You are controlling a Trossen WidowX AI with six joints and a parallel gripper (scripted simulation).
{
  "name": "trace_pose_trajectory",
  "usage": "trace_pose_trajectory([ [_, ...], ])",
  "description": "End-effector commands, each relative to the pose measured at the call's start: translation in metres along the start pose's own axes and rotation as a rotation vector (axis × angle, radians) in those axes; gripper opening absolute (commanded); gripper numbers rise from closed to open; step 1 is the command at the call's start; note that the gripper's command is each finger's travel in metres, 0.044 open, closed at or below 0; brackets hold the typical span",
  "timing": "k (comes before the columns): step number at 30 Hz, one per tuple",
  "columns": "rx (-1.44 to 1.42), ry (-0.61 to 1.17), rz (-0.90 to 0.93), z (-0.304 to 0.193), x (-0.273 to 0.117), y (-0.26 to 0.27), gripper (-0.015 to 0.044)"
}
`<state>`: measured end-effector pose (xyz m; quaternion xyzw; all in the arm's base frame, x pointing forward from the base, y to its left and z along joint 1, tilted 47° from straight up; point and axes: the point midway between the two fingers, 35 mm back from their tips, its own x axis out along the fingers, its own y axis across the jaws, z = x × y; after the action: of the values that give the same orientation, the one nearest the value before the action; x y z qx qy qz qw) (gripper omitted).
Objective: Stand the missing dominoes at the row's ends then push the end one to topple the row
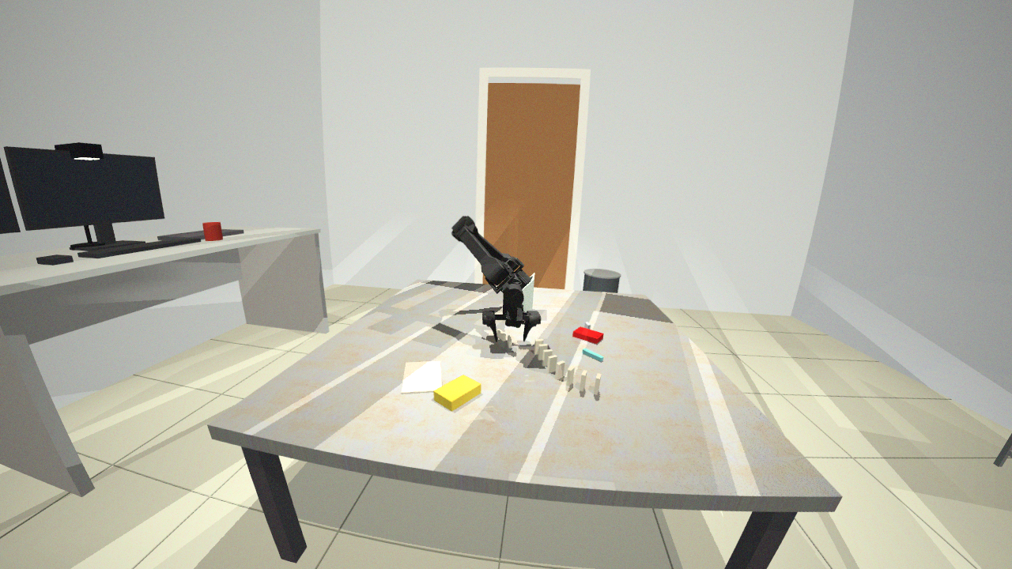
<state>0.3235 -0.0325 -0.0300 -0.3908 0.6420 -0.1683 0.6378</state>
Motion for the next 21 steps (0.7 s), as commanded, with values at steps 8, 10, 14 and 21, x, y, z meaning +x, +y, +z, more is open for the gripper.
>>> trace_pose_trajectory([
  [8, -0.007, -0.004, -0.006, 0.000, 0.016, 0.001, 0.0440],
  [10, -0.007, -0.004, -0.007, 0.000, 0.017, 0.001, 0.0440],
  [14, -0.007, -0.004, -0.007, 0.000, 0.017, 0.001, 0.0440],
  [21, -0.007, -0.004, -0.007, 0.000, 0.017, 0.001, 0.0283],
])
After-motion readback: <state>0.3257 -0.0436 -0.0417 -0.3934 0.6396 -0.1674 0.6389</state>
